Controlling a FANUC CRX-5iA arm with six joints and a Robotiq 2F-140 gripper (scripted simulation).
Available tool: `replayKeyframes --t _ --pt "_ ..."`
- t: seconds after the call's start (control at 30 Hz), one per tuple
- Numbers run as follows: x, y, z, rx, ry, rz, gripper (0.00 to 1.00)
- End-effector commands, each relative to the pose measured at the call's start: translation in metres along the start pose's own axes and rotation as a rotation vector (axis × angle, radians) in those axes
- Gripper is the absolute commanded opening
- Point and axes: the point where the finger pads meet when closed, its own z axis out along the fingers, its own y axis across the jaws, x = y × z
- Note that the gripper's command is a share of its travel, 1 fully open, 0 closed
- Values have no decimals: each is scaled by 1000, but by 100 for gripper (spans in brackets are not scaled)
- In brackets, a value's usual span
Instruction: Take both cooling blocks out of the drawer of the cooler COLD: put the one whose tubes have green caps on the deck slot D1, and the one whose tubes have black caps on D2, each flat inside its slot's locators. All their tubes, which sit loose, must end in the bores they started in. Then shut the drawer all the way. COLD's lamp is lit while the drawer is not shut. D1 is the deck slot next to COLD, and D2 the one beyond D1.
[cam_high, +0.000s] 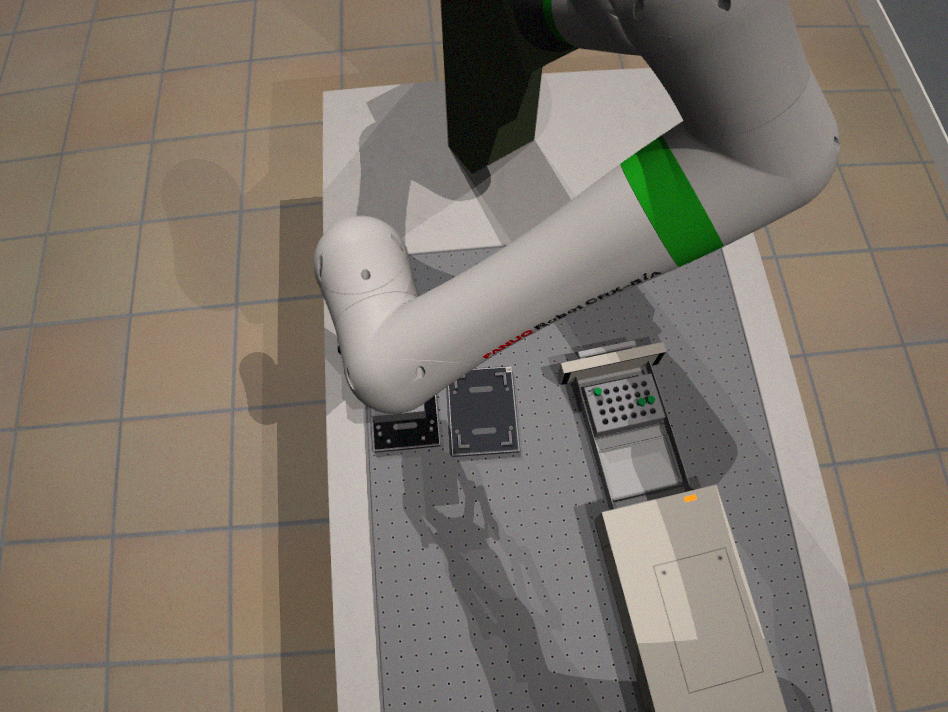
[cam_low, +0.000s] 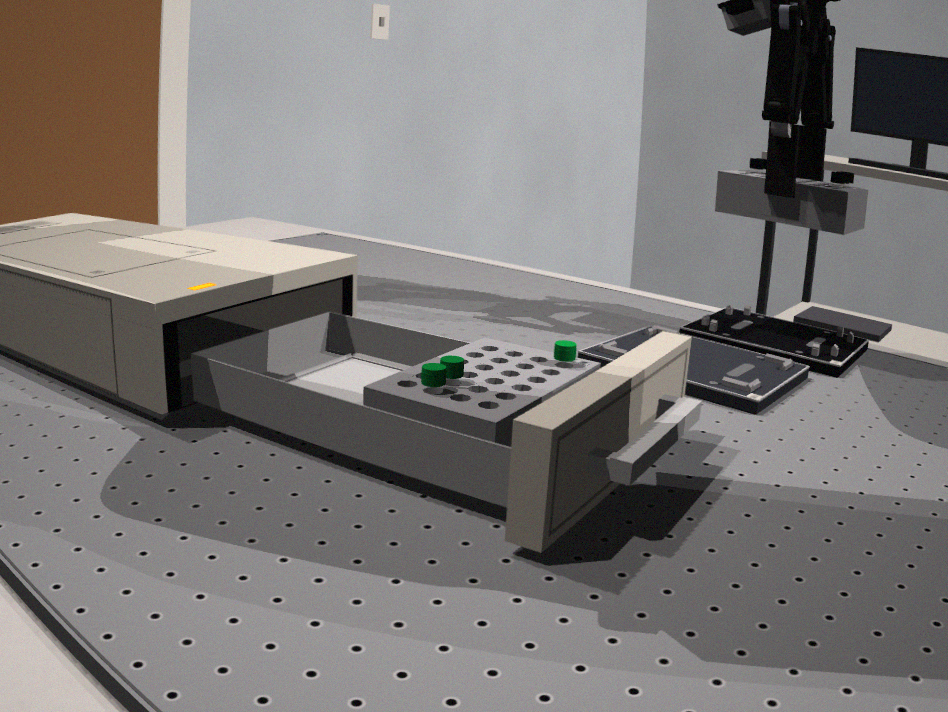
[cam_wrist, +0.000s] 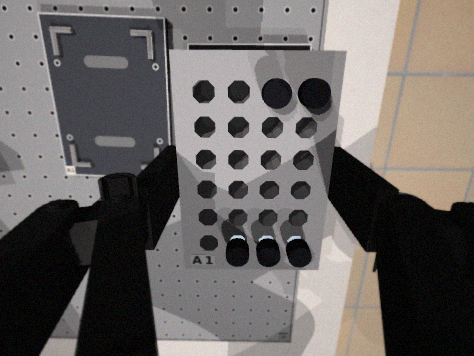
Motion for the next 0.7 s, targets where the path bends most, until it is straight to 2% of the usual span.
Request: replayKeyframes --t 0.0,0.27,0.57,0.67 --pt "0 1 -1 -2 1 -1 10" --pt "0 1 -1 -2 1 -1 10" --pt "0 1 36 -2 1 -1 10" --pt "0 1 39 -2 1 -1 10"
